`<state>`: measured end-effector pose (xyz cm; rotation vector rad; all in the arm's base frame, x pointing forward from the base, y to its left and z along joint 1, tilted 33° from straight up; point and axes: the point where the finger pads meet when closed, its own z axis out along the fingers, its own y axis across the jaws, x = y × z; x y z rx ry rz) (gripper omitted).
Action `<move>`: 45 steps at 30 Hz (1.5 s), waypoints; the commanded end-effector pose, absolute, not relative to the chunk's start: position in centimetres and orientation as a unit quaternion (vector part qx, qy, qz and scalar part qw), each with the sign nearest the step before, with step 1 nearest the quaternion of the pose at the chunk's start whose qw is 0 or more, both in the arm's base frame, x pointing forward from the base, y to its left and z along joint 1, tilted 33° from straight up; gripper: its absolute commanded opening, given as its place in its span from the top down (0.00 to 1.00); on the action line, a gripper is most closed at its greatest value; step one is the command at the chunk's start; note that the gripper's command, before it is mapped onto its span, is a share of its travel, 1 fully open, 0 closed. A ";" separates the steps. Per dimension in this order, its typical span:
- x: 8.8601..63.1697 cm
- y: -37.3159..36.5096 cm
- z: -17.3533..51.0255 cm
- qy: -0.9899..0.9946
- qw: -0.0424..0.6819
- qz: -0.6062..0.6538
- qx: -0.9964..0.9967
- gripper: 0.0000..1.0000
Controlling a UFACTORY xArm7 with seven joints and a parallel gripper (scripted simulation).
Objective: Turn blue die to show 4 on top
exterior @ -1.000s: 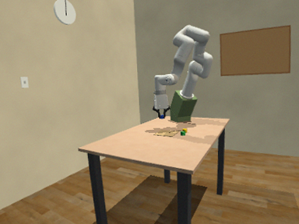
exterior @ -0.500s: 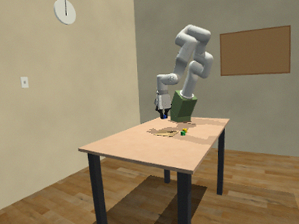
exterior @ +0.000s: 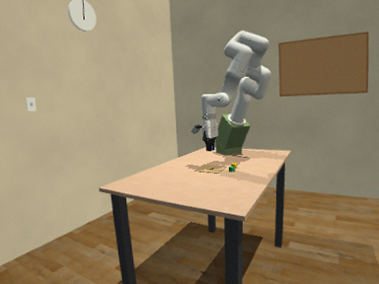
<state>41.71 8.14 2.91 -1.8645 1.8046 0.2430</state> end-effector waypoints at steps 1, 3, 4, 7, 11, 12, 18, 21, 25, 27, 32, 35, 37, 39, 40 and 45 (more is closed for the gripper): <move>41.8 8.4 3.3 0.631 0.275 0.072 -0.722 0.79; 41.8 8.4 3.3 0.627 0.276 0.070 -0.725 0.79; 41.8 8.4 3.3 0.627 0.276 0.070 -0.725 0.79; 41.8 8.4 3.3 0.627 0.276 0.070 -0.725 0.79; 41.8 8.4 3.3 0.627 0.276 0.070 -0.725 0.79; 41.8 8.4 3.3 0.627 0.276 0.070 -0.725 0.79; 41.8 8.4 3.3 0.627 0.276 0.070 -0.725 0.79; 41.9 8.5 3.1 0.627 0.276 0.070 -0.725 0.79; 42.0 8.7 2.7 0.627 0.276 0.070 -0.725 0.79; 42.1 8.9 2.5 0.627 0.276 0.070 -0.725 0.79; 42.5 9.7 1.0 0.627 0.276 0.070 -0.725 0.79; 42.8 10.4 -0.3 0.627 0.276 0.070 -0.725 0.79; 43.1 10.9 -1.1 0.627 0.276 0.070 -0.725 0.79; 43.3 11.4 -2.0 0.627 0.276 0.070 -0.725 0.79; 43.4 11.7 -2.4 0.627 0.276 0.070 -0.725 0.79; 43.7 12.3 -3.5 0.627 0.276 0.070 -0.725 0.79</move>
